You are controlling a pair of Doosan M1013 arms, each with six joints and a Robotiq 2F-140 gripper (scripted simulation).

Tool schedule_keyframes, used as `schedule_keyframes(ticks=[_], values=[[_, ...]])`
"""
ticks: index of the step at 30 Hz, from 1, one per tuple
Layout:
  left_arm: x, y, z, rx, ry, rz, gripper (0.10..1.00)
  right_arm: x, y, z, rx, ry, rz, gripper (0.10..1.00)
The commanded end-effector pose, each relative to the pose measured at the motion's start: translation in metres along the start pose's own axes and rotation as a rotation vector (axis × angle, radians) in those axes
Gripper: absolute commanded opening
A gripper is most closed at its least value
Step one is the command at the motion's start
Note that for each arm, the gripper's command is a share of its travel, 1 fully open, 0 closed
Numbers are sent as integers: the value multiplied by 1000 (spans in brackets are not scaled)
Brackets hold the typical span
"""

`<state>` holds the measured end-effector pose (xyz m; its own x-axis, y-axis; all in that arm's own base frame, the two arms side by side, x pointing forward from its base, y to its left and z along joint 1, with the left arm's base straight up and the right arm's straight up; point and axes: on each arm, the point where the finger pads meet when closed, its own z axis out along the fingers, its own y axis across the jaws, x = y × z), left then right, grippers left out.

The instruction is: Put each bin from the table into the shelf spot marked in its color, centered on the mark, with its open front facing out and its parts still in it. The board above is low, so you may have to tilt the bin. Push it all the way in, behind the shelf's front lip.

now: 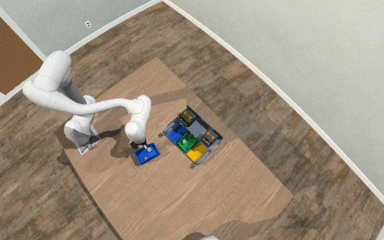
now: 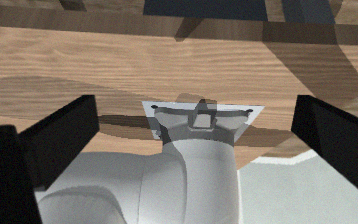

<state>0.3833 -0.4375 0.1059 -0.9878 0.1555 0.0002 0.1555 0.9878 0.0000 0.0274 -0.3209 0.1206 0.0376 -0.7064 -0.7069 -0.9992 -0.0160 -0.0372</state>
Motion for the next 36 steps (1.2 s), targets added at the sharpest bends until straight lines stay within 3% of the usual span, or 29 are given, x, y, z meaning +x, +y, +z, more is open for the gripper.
schedule_keyframes(ticks=[1,36], values=[[0,0,-1,1,-1,0,99,0,0,0,0,1,0,1000],[-1,-1,-1,1,-1,12,99,0,0,0,0,1,0,1000]])
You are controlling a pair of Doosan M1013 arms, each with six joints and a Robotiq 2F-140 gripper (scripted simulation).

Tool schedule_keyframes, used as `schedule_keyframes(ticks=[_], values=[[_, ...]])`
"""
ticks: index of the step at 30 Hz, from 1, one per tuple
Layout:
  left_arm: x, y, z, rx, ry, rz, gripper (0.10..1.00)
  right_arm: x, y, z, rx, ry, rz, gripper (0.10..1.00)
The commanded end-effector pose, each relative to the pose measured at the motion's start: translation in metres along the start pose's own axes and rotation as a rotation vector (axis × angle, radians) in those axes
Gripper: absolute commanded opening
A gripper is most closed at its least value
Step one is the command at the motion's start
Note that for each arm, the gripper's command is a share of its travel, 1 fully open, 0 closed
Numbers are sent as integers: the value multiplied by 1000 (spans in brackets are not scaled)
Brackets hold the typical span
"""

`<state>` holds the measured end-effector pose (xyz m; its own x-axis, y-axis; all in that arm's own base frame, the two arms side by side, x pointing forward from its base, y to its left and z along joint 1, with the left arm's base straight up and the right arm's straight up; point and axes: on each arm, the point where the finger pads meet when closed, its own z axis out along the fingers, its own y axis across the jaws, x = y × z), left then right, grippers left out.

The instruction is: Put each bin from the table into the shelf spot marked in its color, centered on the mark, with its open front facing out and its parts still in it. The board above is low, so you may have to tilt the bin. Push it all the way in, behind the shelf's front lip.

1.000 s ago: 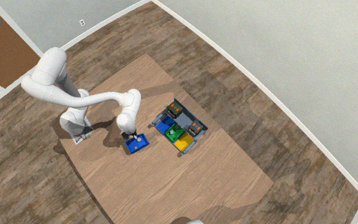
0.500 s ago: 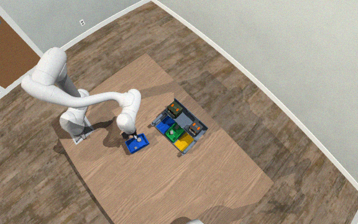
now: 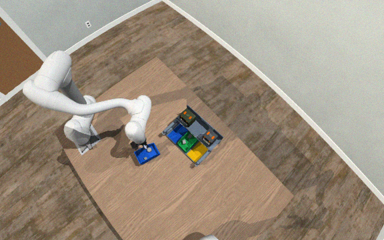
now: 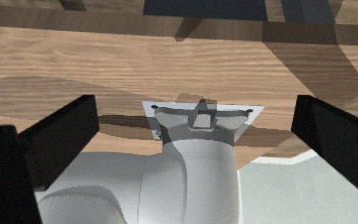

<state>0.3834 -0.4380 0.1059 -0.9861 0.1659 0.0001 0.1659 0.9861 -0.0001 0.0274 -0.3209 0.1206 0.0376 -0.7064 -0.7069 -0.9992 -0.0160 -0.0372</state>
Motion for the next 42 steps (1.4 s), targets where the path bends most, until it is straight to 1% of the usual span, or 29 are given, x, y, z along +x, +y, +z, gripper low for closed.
schedule_keyframes(ticks=[1,42], values=[[0,0,-1,0,-1,2,99,0,0,0,0,1,0,1000],[-1,-2,-1,0,-1,51,99,0,0,0,0,1,0,1000]])
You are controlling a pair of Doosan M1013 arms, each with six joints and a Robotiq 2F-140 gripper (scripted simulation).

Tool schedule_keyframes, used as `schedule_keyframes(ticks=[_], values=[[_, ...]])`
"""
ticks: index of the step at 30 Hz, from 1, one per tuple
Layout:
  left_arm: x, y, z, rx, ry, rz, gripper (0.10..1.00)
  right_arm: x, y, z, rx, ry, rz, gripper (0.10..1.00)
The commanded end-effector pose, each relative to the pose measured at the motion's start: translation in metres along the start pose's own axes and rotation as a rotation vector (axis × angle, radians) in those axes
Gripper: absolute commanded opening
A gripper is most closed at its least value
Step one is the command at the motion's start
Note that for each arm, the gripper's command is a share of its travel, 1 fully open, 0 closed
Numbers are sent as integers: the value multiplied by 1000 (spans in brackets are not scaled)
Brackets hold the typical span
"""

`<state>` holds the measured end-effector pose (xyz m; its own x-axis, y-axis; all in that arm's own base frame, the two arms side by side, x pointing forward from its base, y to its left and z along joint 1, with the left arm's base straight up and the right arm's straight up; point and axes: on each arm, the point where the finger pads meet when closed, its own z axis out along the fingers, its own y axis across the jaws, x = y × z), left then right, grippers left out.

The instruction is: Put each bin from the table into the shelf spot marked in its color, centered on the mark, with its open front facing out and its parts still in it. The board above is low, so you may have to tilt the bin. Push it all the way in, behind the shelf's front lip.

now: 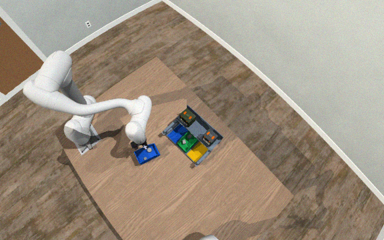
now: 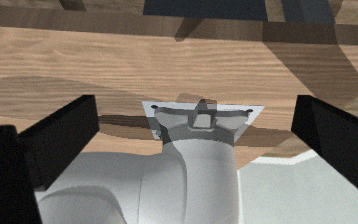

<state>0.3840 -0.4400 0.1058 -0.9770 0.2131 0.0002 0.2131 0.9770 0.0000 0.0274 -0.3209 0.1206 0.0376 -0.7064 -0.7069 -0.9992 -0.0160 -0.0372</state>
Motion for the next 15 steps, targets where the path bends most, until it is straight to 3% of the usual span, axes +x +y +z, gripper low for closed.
schedule_keyframes(ticks=[1,15], values=[[0,0,-1,1,-1,3,99,0,0,0,0,1,0,1000],[-1,-1,-1,0,-1,32,99,0,0,0,0,1,0,1000]])
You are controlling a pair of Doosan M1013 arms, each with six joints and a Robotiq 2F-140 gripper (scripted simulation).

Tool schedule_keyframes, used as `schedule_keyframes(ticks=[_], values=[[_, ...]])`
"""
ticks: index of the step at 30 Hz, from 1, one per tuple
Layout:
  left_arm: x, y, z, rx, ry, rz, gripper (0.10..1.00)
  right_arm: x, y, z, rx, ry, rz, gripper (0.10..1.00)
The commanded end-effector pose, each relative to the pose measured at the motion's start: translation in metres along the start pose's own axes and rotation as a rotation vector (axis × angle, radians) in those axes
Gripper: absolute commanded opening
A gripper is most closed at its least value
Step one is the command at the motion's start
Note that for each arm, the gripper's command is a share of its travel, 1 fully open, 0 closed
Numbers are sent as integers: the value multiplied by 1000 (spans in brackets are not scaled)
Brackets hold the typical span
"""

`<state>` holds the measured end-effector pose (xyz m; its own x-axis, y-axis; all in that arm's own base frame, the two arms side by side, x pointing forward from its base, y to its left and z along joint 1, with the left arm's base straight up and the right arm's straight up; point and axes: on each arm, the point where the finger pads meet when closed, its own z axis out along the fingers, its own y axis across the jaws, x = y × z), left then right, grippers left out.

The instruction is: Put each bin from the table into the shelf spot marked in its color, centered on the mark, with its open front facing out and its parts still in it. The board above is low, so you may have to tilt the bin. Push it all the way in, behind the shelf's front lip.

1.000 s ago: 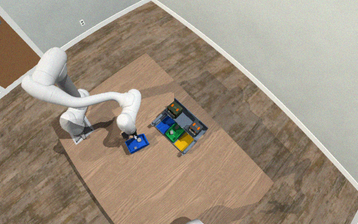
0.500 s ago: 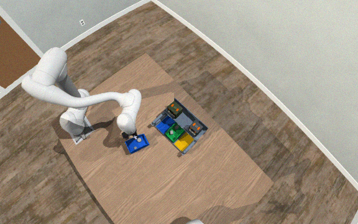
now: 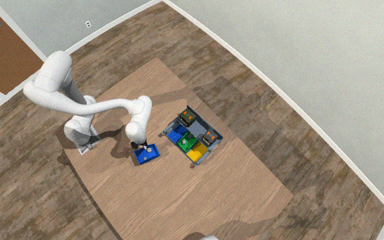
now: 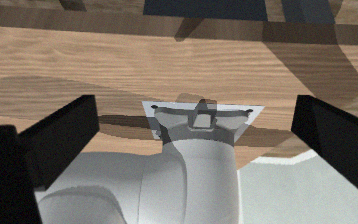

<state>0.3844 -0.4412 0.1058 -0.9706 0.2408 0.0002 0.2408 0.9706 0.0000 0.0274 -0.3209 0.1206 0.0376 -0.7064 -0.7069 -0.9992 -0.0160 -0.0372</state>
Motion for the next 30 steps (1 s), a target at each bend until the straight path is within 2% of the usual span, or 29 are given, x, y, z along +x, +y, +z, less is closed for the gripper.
schedule_keyframes(ticks=[1,30], values=[[-1,0,-1,0,-1,6,99,0,0,0,0,1,0,1000],[-2,-3,-1,0,-1,82,99,0,0,0,0,1,0,1000]])
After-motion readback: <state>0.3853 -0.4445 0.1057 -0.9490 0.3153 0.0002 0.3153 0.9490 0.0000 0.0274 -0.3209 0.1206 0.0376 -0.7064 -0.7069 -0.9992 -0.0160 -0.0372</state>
